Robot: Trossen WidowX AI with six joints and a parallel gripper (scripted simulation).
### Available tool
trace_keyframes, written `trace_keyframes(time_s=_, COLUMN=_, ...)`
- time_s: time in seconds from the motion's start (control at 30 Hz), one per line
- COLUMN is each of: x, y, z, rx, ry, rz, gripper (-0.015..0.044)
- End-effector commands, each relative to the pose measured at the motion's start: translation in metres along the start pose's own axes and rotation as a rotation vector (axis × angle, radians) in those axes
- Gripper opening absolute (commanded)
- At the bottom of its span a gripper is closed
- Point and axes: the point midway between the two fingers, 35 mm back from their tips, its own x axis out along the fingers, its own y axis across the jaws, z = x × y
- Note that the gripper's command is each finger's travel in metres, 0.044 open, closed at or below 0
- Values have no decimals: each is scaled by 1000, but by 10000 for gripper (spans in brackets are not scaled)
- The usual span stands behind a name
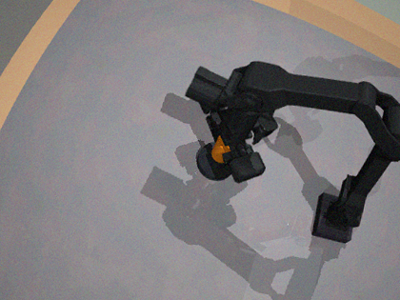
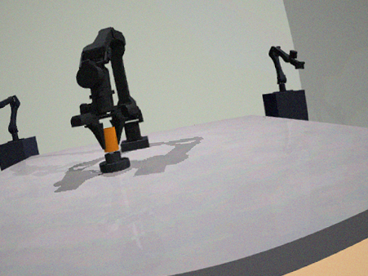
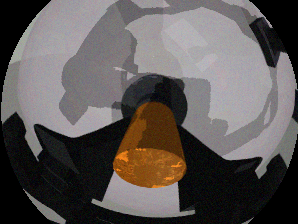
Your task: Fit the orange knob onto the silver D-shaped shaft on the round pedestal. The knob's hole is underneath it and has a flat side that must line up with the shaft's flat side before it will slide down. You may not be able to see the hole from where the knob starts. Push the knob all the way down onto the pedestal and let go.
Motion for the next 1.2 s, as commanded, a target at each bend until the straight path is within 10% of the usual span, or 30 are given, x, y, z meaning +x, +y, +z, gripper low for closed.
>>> trace_keyframes(time_s=0.0, x=3, y=1, z=-1, rx=-1, ry=4, rz=2, gripper=0)
trace_keyframes(time_s=0.4, x=5, y=0, z=0, rx=0, ry=0, rz=0, gripper=0)
trace_keyframes(time_s=0.97, x=5, y=0, z=0, rx=0, ry=0, rz=0, gripper=440)
trace_keyframes(time_s=1.17, x=5, y=0, z=0, rx=0, ry=0, rz=0, gripper=440)
